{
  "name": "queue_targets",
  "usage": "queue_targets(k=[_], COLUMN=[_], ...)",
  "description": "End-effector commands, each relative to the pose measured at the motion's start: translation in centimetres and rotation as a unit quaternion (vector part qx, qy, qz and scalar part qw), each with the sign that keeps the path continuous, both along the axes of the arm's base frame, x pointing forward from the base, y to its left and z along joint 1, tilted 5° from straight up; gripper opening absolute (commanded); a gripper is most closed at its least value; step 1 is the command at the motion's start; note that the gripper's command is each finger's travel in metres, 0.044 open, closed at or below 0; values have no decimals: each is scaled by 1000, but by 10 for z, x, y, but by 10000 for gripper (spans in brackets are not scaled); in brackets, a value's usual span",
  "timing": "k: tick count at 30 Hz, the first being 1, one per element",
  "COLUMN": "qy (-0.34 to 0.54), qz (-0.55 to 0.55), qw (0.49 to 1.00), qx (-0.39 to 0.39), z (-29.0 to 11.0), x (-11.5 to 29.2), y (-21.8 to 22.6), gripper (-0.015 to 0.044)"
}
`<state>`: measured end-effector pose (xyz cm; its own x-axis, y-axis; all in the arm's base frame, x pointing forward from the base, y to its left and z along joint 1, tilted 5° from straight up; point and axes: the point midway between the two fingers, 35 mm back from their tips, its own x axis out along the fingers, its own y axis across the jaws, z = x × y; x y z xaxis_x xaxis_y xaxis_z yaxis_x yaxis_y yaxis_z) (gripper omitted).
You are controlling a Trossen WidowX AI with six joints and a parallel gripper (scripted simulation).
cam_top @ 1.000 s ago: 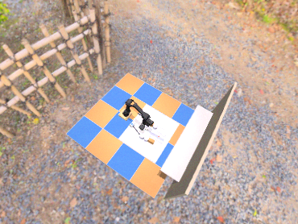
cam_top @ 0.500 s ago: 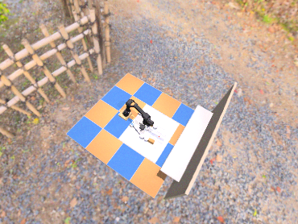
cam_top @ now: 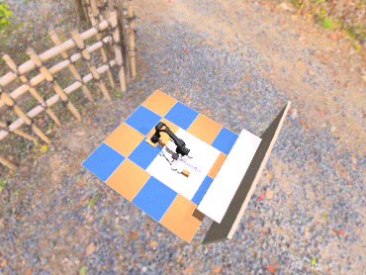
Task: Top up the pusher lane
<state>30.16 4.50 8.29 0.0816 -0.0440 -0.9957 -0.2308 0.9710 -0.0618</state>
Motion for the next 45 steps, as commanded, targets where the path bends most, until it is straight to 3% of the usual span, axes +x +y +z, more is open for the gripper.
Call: queue_targets(k=[1, 45], qy=[-13, -14], qz=[0, 0], qw=[1000, 1000], qx=[4, 4], z=[4, 10], x=[8, 25], y=[2, 7], gripper=[0, 0])
